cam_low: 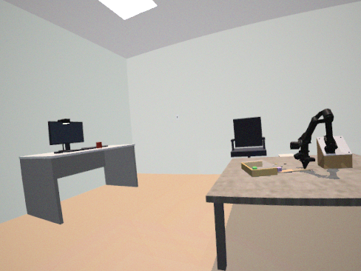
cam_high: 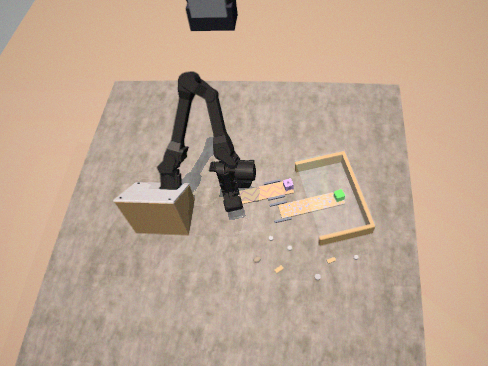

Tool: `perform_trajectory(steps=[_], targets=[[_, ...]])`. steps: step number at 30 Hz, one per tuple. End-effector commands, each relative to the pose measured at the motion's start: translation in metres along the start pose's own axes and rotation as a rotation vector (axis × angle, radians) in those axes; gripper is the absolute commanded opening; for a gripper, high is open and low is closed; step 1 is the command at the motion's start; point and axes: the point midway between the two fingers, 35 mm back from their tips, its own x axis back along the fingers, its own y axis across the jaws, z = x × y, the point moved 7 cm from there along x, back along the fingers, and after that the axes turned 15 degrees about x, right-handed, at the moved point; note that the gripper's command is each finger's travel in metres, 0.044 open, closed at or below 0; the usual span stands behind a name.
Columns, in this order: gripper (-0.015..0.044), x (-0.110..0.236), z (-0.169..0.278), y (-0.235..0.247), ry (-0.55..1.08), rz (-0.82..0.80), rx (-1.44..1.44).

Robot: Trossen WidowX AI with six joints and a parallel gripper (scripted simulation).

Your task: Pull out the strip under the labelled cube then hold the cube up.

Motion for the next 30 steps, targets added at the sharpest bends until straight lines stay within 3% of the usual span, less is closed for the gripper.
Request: perform_trajectory(steps=[1,4,9,25,30], targets=[[0.0000,0.014,-0.002,-0.002,0.012,-0.001,-0.005],[0.0000,0.039,-0.004,-0.002,0.027,-0.008,-0.010],[0.0000,0.041,-0.003,-0.002,0.028,-0.009,-0.011],[0.0420,0.041,-0.056,-0.017,0.025,-0.010,0.111],[0.0440,0.042,-0.071,-0.022,0.025,-0.010,0.112]])
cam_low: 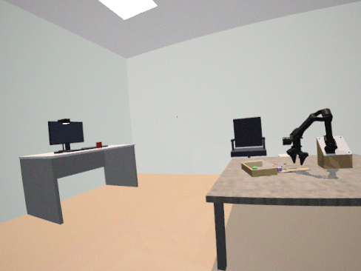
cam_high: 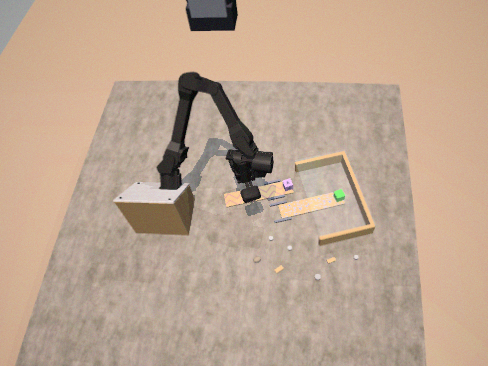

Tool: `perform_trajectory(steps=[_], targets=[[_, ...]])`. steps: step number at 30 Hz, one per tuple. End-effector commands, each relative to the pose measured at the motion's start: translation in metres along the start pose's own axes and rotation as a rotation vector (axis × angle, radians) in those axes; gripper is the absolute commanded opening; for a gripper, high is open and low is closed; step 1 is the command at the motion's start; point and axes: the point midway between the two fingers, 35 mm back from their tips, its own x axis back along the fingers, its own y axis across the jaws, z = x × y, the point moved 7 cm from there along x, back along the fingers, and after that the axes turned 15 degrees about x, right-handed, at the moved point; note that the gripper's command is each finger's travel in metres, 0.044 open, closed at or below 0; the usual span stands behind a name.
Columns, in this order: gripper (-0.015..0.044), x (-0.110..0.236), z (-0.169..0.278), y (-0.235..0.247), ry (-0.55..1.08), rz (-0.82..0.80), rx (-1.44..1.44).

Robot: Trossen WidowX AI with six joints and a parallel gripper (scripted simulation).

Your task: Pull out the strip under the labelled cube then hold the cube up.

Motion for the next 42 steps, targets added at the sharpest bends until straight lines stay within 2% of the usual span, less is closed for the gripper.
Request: perform_trajectory(steps=[1,42], targets=[[0.0440,0.002,-0.014,-0.006,-0.005,-0.001,-0.002],[0.0440,0.019,-0.132,-0.051,-0.010,0.002,0.003]])
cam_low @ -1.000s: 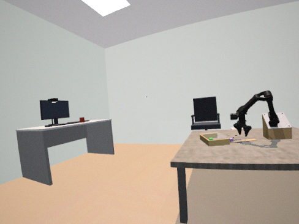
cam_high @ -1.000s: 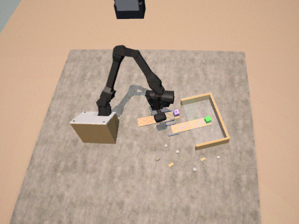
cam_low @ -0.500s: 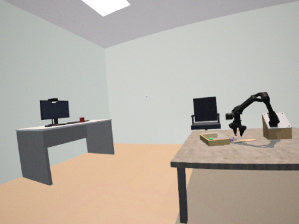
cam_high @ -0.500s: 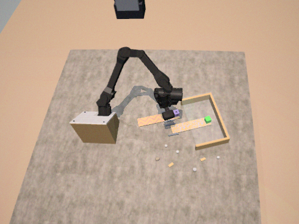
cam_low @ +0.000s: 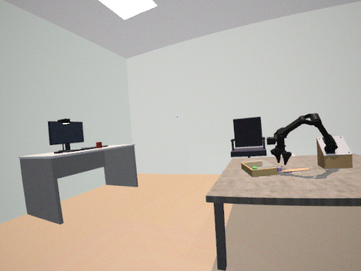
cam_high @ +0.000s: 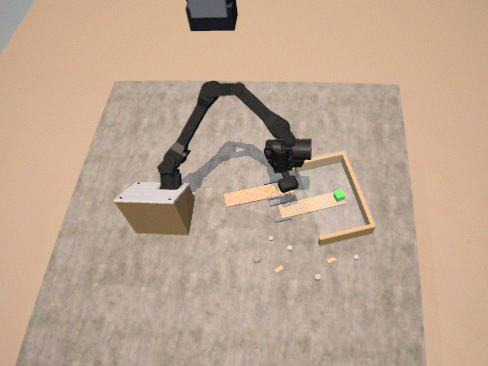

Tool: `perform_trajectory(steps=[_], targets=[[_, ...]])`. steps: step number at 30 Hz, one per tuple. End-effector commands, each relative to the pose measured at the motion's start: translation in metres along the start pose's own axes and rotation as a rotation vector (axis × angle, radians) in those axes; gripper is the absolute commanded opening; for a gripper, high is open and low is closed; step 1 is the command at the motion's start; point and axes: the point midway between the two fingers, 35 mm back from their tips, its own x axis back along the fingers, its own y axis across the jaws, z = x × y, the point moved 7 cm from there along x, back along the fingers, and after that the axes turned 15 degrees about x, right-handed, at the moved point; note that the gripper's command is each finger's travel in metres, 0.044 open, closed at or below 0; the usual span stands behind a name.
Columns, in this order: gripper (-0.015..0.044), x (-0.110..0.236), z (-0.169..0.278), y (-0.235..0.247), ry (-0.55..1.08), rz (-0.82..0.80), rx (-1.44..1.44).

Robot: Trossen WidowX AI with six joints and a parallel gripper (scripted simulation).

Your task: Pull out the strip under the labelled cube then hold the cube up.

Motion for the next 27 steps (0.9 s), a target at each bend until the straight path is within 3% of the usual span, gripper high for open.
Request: perform_trajectory(steps=[1,5,12,27], targets=[[0.0440,0.003,-0.015,-0.004,-0.005,-0.001,-0.002],[0.0440,0.005,-0.023,-0.007,-0.006,0.000,-0.002],[0.0256,-0.004,-0.023,-0.008,-0.006,0.000,-0.002],[0.0250,-0.029,-0.024,-0.008,-0.006,-0.001,-0.002]])
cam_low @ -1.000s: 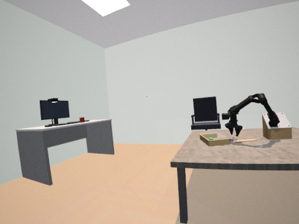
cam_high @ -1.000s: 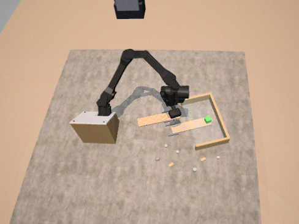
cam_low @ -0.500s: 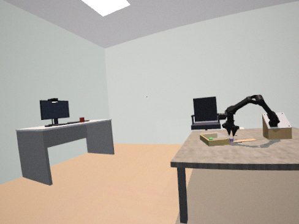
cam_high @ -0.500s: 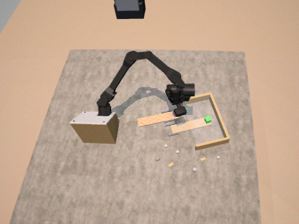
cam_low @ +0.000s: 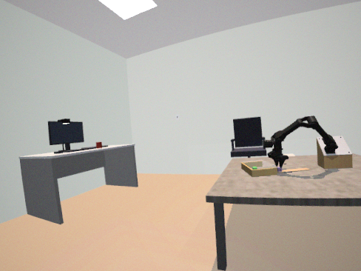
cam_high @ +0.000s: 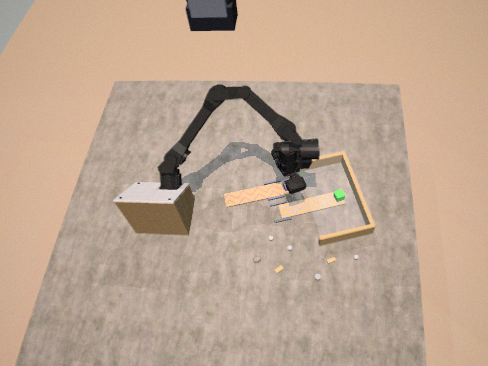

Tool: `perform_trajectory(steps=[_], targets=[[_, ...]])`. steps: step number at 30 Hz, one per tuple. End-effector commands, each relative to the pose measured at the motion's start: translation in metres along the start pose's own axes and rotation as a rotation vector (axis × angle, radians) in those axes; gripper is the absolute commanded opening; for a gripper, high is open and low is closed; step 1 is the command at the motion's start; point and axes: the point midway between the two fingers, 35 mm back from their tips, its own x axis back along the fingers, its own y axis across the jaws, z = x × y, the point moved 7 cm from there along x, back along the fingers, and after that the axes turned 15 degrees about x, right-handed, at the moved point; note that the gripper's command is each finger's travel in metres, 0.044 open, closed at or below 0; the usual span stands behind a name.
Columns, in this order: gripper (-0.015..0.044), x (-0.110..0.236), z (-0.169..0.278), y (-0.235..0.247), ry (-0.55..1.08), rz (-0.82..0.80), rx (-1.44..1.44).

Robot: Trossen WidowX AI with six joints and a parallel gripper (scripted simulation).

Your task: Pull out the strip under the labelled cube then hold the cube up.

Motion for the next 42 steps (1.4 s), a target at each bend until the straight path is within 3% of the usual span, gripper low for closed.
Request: perform_trajectory(steps=[1,18,22,29,33,42], targets=[[0.0250,-0.009,0.003,0.000,0.003,-0.005,-0.010],[0.0250,-0.029,0.003,0.000,0.002,-0.007,-0.010],[0.0145,-0.027,0.001,0.001,0.001,-0.005,-0.002],[0.0098,-0.027,0.001,0.001,0.001,-0.005,-0.002],[0.0000,-0.025,0.004,0.002,0.002,-0.005,-0.002],[0.0000,0.002,0.035,0.015,0.005,-0.005,-0.008]])
